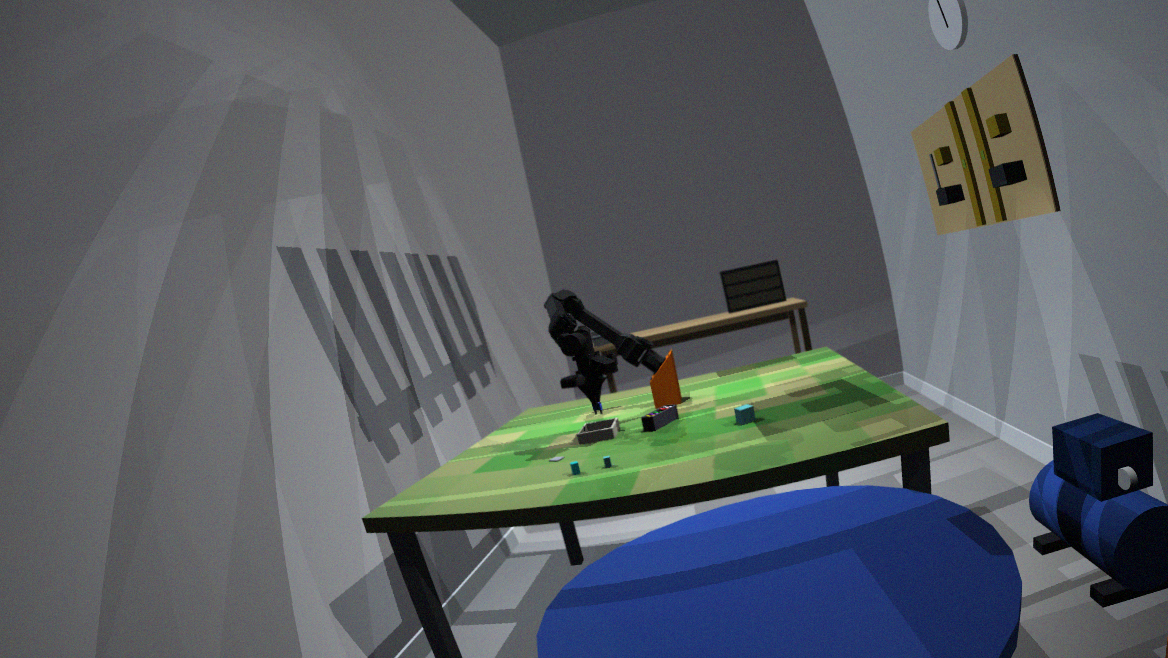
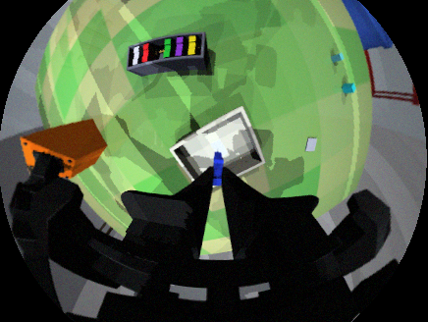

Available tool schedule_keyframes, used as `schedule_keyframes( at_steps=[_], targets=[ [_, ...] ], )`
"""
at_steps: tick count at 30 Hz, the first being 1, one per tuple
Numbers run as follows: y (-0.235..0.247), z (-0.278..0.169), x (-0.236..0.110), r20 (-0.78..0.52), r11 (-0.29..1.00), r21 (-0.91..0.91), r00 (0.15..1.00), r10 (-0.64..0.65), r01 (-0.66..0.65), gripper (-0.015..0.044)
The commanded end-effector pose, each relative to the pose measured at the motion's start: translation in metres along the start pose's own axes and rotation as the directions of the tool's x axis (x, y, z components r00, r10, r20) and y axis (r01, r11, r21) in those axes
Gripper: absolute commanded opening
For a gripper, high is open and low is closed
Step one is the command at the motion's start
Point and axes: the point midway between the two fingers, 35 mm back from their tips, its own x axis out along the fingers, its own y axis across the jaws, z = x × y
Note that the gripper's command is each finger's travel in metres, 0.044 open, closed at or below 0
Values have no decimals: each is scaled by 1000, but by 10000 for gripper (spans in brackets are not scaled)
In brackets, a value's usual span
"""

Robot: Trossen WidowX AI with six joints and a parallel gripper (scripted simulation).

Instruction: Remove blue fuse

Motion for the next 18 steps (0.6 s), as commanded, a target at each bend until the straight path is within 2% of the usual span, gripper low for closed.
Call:
schedule_keyframes(
  at_steps=[1,18],
  targets=[
    [-4,-10,-3,-2,1000,-3,1000,-10,10,0],
    [-5,-9,20,-2,1000,-2,1000,-10,10,0]
  ],
)
